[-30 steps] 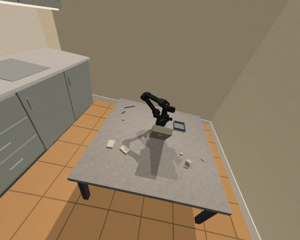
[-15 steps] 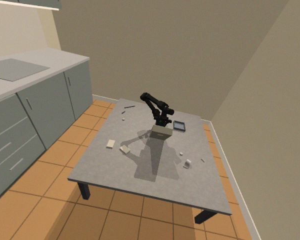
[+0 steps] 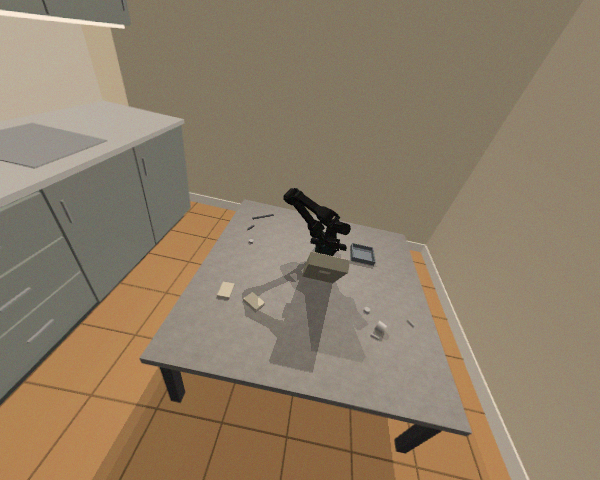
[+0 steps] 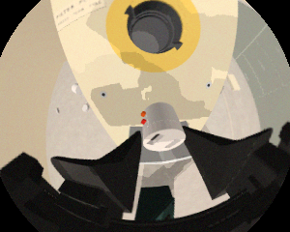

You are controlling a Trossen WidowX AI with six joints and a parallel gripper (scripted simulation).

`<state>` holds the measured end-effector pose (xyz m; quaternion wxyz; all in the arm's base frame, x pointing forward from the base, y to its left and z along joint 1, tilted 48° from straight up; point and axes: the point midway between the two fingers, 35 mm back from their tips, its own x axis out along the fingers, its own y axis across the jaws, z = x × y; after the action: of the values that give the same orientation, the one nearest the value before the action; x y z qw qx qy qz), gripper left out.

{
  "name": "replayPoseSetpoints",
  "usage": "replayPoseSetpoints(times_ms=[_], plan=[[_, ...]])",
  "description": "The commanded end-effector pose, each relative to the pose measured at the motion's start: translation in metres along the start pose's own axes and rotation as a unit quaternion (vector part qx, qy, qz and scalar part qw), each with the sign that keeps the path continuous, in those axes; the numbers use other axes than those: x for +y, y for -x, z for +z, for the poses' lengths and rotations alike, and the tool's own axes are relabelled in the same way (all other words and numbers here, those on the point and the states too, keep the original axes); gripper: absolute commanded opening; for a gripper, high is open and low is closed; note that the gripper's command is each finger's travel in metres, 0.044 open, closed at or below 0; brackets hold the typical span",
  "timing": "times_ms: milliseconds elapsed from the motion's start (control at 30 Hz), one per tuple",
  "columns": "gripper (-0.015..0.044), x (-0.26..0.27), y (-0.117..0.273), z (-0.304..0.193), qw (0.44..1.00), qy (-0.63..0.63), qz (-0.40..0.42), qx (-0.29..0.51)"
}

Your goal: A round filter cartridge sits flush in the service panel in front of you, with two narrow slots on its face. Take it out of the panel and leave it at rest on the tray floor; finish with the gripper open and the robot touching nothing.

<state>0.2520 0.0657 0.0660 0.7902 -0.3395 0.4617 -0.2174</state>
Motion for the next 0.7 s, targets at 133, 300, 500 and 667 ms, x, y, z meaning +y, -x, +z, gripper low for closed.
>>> replayPoseSetpoints(times_ms=[133,300,500,667], plan=[[0.0166,0.000,0.001,0.000,1.000,-0.001,0.001,0.000],[0.0035,0.000,0.003,0.005,1.000,-0.001,0.000,0.000],[0.0000,0.000,0.010,0.022,1.000,0.000,-0.001,0.000],[0.0000,0.002,0.027,0.025,1.000,0.001,0.003,0.000]])
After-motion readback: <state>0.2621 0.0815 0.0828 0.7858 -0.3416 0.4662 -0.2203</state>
